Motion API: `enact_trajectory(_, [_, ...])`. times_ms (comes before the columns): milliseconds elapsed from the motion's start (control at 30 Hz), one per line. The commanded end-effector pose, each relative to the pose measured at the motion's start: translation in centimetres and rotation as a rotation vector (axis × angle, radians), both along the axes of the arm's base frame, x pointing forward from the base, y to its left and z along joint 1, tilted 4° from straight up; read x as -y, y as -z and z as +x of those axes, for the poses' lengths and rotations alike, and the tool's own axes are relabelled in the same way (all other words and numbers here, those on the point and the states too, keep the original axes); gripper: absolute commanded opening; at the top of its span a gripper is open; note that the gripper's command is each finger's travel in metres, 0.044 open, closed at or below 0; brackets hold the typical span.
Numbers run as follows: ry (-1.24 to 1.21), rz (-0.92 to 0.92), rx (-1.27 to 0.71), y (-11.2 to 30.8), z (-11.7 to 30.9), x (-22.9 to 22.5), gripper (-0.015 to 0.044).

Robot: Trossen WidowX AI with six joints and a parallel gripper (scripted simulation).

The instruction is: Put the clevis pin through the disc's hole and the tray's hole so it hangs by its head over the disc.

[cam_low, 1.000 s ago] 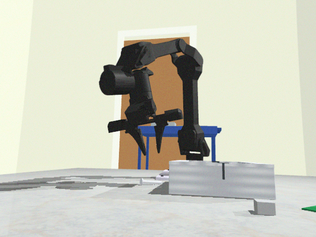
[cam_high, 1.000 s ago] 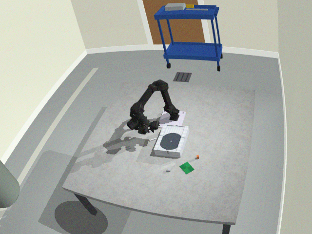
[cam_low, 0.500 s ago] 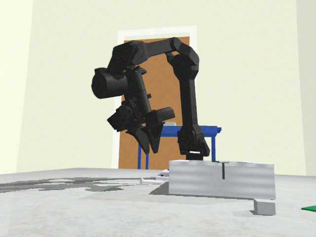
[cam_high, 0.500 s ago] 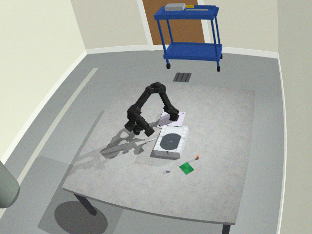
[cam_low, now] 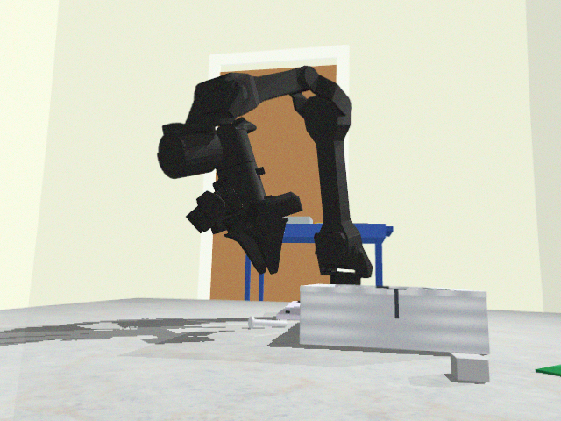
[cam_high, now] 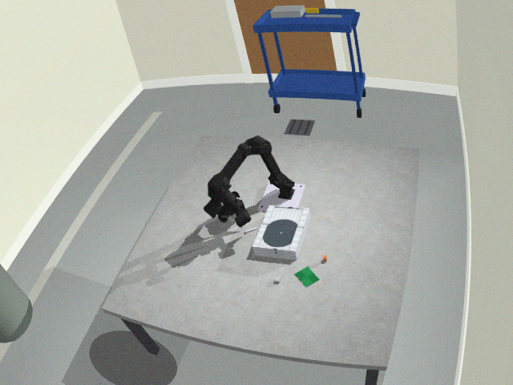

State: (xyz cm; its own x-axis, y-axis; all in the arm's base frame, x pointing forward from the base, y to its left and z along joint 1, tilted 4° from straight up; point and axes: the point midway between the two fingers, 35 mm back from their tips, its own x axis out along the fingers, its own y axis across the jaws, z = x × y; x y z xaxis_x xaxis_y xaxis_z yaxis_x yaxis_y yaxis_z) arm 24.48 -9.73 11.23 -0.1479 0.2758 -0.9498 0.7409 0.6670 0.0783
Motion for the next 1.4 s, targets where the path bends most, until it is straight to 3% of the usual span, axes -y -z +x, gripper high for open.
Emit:
enact_trajectory(0, [0.010,0.006,-0.003,0.5,0.1,0.0,0.0160])
enact_trajectory(1367, [0.010,0.006,-0.003,7.2,0.7,-0.2,0.0160])
